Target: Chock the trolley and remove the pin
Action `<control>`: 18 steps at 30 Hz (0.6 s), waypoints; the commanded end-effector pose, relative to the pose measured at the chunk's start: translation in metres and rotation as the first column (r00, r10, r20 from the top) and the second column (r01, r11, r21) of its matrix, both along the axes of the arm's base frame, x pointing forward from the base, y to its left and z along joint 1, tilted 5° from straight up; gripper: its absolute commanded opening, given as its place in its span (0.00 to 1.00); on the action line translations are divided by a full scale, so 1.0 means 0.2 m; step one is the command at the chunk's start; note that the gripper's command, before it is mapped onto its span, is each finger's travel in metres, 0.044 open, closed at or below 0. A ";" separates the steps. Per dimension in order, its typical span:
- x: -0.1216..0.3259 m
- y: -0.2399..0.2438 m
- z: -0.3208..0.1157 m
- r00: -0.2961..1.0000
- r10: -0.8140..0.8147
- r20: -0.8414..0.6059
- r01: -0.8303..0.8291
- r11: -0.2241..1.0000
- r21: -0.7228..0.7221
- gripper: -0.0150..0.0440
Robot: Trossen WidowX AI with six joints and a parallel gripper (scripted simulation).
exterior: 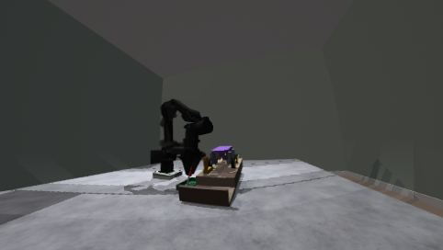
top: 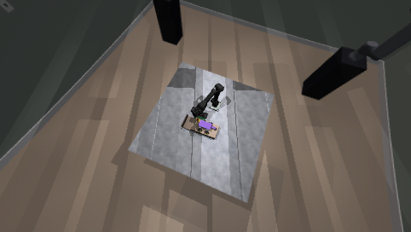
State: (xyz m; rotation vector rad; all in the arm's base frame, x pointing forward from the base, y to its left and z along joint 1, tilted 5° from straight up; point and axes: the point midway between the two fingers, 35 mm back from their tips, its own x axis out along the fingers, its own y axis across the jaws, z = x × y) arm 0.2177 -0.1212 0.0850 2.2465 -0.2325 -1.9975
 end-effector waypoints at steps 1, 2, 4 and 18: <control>0.00 0.01 -0.01 1.000 -0.002 -0.010 0.002 1.000 0.002 0.58; 0.00 0.01 -0.01 1.000 -0.002 -0.010 0.002 1.000 0.002 0.58; 0.00 0.02 -0.01 1.000 -0.002 -0.010 0.002 1.000 0.002 0.58; 0.01 0.04 -0.02 1.000 -0.002 -0.010 0.002 1.000 0.002 0.58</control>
